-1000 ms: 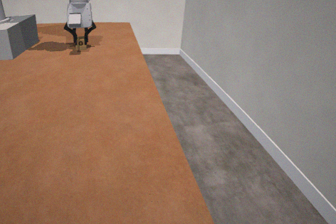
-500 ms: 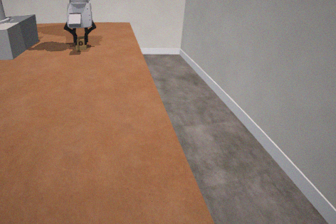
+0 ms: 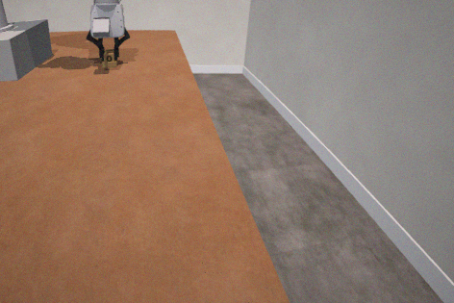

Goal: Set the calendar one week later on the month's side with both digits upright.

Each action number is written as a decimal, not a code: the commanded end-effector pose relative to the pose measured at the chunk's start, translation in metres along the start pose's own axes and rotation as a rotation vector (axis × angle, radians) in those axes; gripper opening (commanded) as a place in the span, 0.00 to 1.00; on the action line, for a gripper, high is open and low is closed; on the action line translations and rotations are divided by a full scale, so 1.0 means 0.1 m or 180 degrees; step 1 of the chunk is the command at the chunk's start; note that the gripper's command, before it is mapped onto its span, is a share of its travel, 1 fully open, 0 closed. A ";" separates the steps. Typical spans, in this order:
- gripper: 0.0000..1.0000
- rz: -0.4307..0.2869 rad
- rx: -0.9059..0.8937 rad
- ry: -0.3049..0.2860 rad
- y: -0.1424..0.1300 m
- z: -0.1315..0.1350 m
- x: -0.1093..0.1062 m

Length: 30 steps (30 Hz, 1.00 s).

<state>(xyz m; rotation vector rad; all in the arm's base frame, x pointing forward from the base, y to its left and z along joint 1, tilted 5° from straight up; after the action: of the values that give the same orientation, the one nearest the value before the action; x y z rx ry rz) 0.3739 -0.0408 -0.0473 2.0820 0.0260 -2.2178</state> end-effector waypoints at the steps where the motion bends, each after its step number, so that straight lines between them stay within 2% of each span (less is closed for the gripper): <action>1: 0.29 0.0001 0.0000 0.0011 0.00 -0.01 -0.01; 23: 0.29 0.0001 0.0000 0.0011 0.00 -0.01 -0.01; 24: 0.33 0.0001 0.0000 0.0011 0.00 -0.01 -0.01; 29: 0.37 0.0001 0.0000 0.0011 0.00 -0.01 -0.01; 30: 0.41 0.0001 0.0000 0.0011 0.00 -0.01 -0.01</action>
<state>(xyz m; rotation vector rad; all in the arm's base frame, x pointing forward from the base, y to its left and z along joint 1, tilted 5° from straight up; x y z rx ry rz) 0.3739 -0.0408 -0.0473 2.0820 0.0260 -2.2178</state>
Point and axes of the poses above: the point where the finger pads meet when closed, its own x axis out along the fingers, its own z axis across the jaws, y = z × x, the point moved 5 cm from there along -x, back along the fingers
